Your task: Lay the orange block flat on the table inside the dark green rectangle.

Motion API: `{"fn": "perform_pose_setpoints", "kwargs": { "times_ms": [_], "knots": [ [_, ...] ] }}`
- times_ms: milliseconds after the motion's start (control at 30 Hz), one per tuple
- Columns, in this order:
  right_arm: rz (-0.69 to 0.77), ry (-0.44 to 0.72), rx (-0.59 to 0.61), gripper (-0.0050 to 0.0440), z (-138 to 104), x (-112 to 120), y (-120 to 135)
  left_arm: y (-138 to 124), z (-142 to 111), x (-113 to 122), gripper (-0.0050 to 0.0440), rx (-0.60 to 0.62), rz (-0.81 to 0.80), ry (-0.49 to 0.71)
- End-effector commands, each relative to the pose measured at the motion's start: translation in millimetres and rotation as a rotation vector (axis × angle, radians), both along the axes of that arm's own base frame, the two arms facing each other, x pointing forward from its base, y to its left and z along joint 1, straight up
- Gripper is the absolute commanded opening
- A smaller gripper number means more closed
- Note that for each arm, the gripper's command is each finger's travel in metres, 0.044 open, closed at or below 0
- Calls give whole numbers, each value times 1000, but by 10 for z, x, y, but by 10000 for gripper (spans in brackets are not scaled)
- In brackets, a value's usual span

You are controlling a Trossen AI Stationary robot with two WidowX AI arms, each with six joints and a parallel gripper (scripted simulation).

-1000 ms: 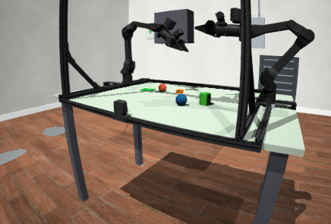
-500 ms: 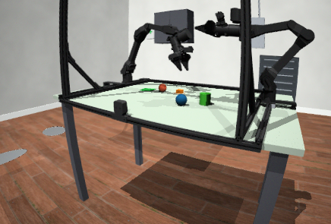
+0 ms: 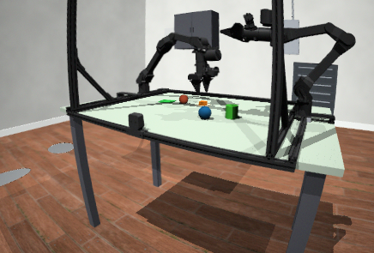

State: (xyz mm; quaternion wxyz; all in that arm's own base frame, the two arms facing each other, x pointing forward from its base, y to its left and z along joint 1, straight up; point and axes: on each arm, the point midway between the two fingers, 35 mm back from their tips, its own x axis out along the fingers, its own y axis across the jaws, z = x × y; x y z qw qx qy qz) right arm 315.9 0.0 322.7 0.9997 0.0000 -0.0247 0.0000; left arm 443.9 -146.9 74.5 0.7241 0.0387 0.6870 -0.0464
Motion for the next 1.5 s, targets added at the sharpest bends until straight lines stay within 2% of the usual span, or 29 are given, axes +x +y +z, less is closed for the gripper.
{"fn": "perform_pose_setpoints", "kwargs": {
  "times_ms": [0,167,300,667,1133,1367,1467],
  "knots": [
    [0,-1,0,440,2,-1,0,-28,-68,0,440,13,2,27],
    [0,-1,0,440,2,-1,0,-29,-69,0,440,13,2,27],
    [0,-1,0,440,2,-1,0,-57,-231,46,440,13,2,27],
    [0,-1,0,440,2,-1,0,-60,-286,52,440,13,2,31],
    [0,-1,0,440,2,-1,0,-61,-515,61,440,14,-1,51],
    [0,-1,0,440,2,-1,0,-61,-526,61,440,14,-1,52],
    [0,-1,0,440,2,-1,0,-61,-526,61,368,14,-1,52]
  ]
}}
